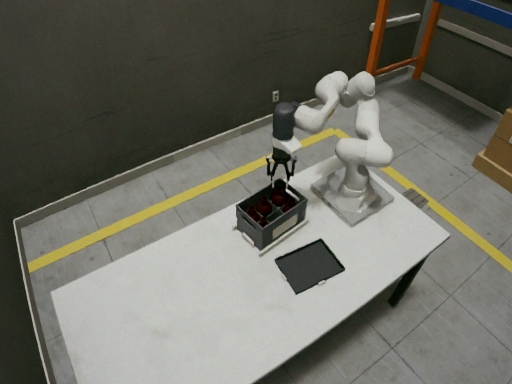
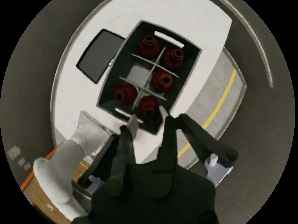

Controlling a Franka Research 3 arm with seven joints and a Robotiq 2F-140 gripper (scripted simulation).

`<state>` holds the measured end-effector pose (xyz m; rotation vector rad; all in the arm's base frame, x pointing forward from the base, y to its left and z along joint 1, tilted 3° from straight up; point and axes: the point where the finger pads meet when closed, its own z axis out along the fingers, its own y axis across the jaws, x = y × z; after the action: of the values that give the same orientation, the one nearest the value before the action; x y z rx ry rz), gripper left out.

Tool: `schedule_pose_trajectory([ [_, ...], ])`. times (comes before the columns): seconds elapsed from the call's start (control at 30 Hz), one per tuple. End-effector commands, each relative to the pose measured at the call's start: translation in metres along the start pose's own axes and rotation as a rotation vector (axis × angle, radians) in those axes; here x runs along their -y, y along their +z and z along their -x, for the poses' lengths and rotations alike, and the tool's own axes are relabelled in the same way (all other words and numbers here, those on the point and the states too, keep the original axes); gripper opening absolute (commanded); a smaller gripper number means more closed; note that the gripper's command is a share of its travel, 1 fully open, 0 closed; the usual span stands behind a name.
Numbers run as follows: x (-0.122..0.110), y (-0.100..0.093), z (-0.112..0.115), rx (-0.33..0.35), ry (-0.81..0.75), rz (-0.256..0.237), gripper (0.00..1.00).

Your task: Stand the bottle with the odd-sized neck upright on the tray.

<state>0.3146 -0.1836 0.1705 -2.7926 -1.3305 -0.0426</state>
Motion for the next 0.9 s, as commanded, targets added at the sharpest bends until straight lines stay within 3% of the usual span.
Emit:
schedule_pose_trajectory([
  [0.0, -0.001, 0.001, 0.001, 0.001, 0.003, 0.003, 0.44],
  [0.87, -0.001, 0.020, 0.001, 0.001, 0.003, 0.003, 0.44],
])
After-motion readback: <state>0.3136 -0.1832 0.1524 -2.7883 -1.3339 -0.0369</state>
